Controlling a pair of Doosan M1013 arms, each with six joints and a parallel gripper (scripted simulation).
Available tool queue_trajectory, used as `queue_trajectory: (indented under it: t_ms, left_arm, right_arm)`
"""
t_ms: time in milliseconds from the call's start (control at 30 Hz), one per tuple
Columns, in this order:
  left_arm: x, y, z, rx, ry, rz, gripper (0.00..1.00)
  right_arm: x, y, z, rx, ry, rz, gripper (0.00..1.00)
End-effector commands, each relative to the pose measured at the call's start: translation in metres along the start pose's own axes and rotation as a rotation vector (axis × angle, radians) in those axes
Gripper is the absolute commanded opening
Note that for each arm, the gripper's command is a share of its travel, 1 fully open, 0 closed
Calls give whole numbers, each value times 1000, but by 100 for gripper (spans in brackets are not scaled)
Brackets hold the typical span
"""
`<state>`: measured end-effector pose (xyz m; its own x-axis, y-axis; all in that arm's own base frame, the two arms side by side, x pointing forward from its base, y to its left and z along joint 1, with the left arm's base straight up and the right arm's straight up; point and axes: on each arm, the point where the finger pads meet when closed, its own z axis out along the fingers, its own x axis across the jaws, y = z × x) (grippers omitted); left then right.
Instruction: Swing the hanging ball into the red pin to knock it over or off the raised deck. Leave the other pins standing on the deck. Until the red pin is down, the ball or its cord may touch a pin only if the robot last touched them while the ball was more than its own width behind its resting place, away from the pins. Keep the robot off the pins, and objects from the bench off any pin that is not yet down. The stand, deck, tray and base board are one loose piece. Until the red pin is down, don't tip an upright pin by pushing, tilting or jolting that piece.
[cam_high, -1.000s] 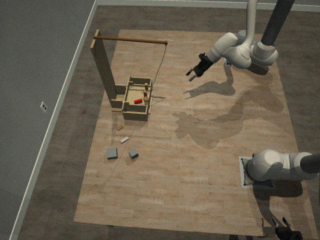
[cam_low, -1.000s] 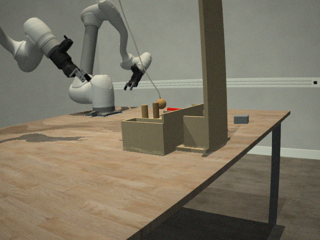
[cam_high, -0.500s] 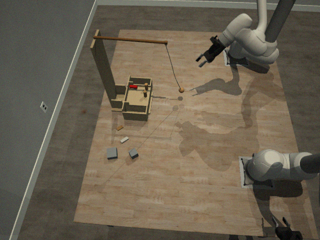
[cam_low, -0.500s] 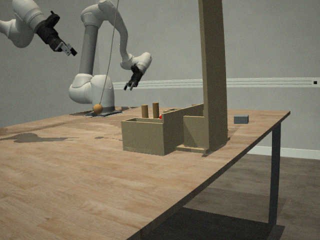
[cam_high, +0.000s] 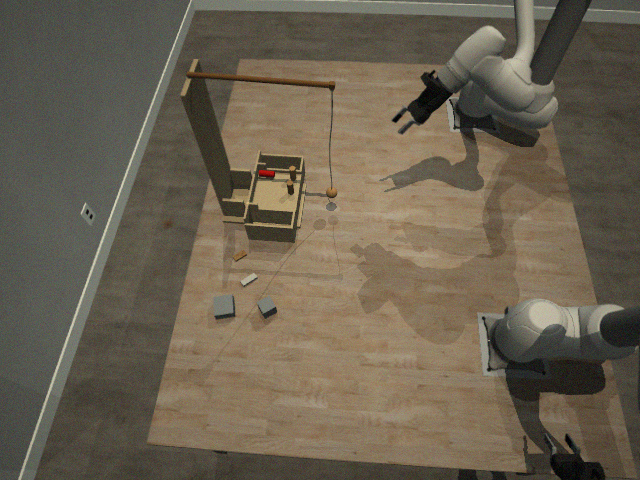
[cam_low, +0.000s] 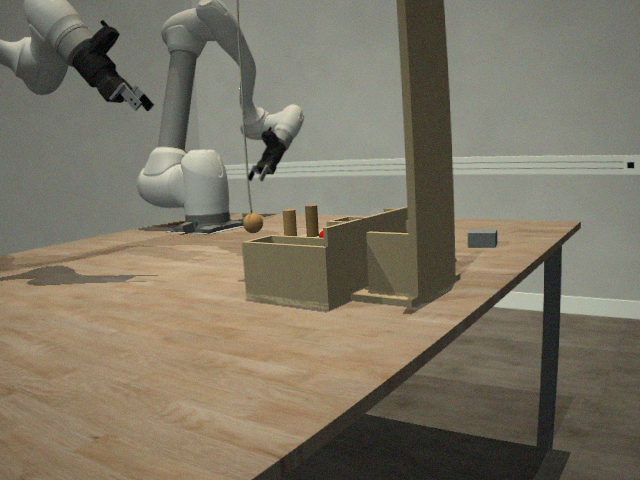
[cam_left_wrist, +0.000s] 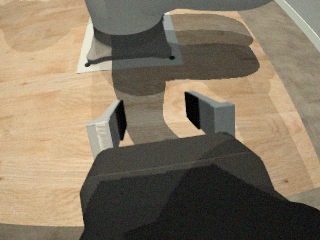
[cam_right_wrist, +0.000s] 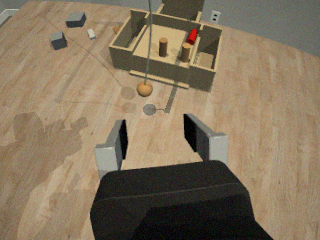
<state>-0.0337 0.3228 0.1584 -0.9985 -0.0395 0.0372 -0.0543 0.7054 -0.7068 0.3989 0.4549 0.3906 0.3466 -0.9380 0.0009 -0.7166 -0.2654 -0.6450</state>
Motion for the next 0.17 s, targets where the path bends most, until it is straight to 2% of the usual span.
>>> queue_trajectory:
  t_ms: [0,133]
  left_arm:
    - [0,0,0,-1,0,0,100]
    - [0,0,0,-1,0,0,100]
  right_arm:
    - [0,-1,0,1,-1,1,100]
    - [0,-1,0,1,-1,1,100]
